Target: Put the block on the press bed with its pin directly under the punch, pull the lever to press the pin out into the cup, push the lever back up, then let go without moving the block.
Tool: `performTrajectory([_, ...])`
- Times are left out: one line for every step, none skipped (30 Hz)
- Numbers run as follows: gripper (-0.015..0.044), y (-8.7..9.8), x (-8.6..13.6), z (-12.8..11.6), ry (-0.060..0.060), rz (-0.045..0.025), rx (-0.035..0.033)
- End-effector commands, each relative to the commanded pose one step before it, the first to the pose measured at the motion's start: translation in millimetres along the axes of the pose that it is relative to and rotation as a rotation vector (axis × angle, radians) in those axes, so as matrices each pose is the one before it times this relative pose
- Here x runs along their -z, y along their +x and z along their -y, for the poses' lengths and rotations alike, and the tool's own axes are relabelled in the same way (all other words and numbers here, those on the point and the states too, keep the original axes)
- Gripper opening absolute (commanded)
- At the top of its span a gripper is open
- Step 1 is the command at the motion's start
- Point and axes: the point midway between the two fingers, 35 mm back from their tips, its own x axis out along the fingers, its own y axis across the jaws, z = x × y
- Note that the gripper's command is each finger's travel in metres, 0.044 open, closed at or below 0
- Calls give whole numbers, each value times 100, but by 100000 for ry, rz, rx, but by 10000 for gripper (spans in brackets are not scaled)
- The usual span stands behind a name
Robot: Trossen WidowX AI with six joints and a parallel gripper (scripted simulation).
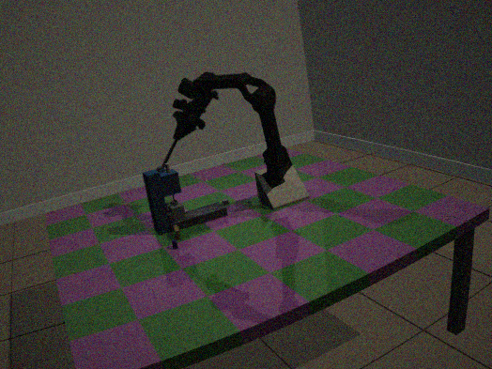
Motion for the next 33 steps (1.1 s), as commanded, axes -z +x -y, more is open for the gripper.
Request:
performTrajectory([0, -57, 944, 18, 2030, -1921, 528])
performTrajectory([0, -2, 46, 0, 1, -1, 0])
performTrajectory([0, -2, 46, 0, 1, -1, 0])
performTrajectory([0, -2, 46, 0, 1, -1, 0])
performTrajectory([0, -2, 46, 0, 1, -1, 0])
performTrajectory([0, -1, 46, 0, 1, -1, 0])
performTrajectory([0, -1, 46, 0, 1, -1, 0])
performTrajectory([0, -1, 46, 0, 1, -1, 0])
performTrajectory([0, -1, 46, 0, 1, -1, 0])
performTrajectory([0, -1, 46, 0, 1, -1, 0])
performTrajectory([0, -1, 46, 0, 1, -1, 0])
performTrajectory([0, -1, 46, 0, 1, -1, 0])
performTrajectory([0, -1, 46, 0, 1, -1, 0])
performTrajectory([0, 0, 46, 0, 1, -1, 0])
performTrajectory([0, 0, 46, 0, 1, -1, 0])
performTrajectory([0, 0, 46, 0, 1, -1, 0])
performTrajectory([0, 0, 46, 0, 1, -1, 0])
performTrajectory([0, 0, 46, 0, 1, -1, 0])
performTrajectory([0, 0, 46, 0, 1, -1, 0])
performTrajectory([0, 0, 46, 0, 1, -1, 0])
performTrajectory([0, 1, 46, 0, 1, -1, 0])
performTrajectory([0, 1, 46, 0, 1, -1, 0])
performTrajectory([0, 1, 46, 0, 1, -1, 0])
performTrajectory([0, 1, 46, 0, 1, -1, 0])
performTrajectory([0, 1, 46, 0, 1, -1, 0])
performTrajectory([0, 1, 46, 0, 1, -1, 0])
performTrajectory([0, 1, 46, 0, 1, -1, 0])
performTrajectory([0, 1, 46, 0, 1, -1, 0])
performTrajectory([0, 2, 46, 0, 1, -1, 0])
performTrajectory([0, 2, 46, 0, 1, -1, 0])
performTrajectory([0, 2, 45, 0, 1, -1, 0])
performTrajectory([0, 2, 47, 0, 1, -1, 0])
performTrajectory([0, 2, 47, 0, 1, -1, 0])
